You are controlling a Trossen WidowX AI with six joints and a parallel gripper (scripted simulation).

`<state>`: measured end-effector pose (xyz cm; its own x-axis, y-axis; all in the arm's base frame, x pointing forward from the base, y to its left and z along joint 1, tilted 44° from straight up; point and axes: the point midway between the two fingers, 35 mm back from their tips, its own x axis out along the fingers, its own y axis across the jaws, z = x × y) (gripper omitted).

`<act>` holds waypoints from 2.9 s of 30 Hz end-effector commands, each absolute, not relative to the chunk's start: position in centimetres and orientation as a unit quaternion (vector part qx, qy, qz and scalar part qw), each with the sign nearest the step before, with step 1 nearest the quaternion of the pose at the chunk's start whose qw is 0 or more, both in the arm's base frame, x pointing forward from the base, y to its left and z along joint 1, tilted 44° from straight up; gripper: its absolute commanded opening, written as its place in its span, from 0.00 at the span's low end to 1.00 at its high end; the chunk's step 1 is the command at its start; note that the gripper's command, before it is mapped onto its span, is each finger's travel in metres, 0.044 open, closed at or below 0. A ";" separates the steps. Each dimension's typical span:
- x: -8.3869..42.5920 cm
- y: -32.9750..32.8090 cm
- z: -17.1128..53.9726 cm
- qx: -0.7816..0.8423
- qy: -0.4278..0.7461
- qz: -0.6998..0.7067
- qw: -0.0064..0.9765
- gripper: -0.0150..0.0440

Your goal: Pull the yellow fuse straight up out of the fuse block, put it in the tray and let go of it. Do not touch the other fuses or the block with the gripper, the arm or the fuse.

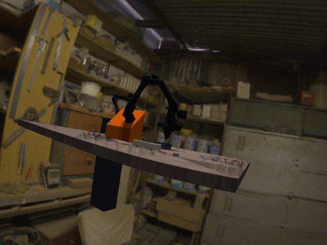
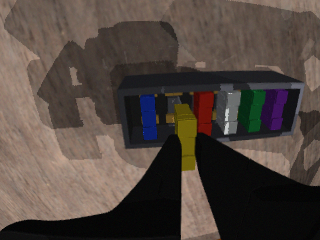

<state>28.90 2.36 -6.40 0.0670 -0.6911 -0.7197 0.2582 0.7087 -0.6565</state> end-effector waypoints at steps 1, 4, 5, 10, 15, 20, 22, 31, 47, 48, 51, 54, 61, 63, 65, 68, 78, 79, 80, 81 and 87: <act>29.0 2.7 -6.1 -0.177 0.594 -0.335 0.710 0.25; 29.0 2.8 -6.0 -0.177 0.594 -0.335 0.710 0.25; 29.0 2.8 -6.0 -0.177 0.594 -0.335 0.710 0.25; 29.0 2.9 -5.9 -0.177 0.594 -0.335 0.710 0.25; 28.9 3.4 -5.4 -0.177 0.594 -0.335 0.710 0.25; 28.9 4.0 -4.8 -0.177 0.594 -0.335 0.710 0.25; 28.9 4.2 -4.5 -0.177 0.594 -0.335 0.710 0.25; 29.0 4.1 -4.0 -0.176 0.595 -0.334 0.710 0.25; 30.8 -3.1 3.1 -0.167 0.600 -0.323 0.712 0.25; 30.8 -3.6 3.6 -0.167 0.600 -0.323 0.712 0.25; 30.7 -5.1 4.9 -0.168 0.599 -0.324 0.713 0.25; 30.5 -6.6 6.3 -0.169 0.598 -0.325 0.713 0.25; 29.4 -10.0 9.4 -0.174 0.595 -0.331 0.711 0.25; 28.9 -11.0 10.3 -0.176 0.594 -0.333 0.711 0.25; 28.4 -11.9 11.2 -0.179 0.593 -0.336 0.710 0.25; 28.0 -12.6 11.8 -0.180 0.592 -0.338 0.709 0.25; 28.1 -13.3 11.1 -0.180 0.592 -0.338 0.709 0.25; 28.1 -13.4 11.0 -0.180 0.592 -0.338 0.709 0.25; 28.1 -13.5 10.8 -0.180 0.592 -0.338 0.709 0.25; 28.2 -13.7 10.7 -0.180 0.592 -0.338 0.709 0.25; 28.2 -14.3 10.0 -0.180 0.592 -0.338 0.709 0.25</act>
<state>28.37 -14.08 10.79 0.0783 -0.6979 -0.7119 0.2777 0.7011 -0.6568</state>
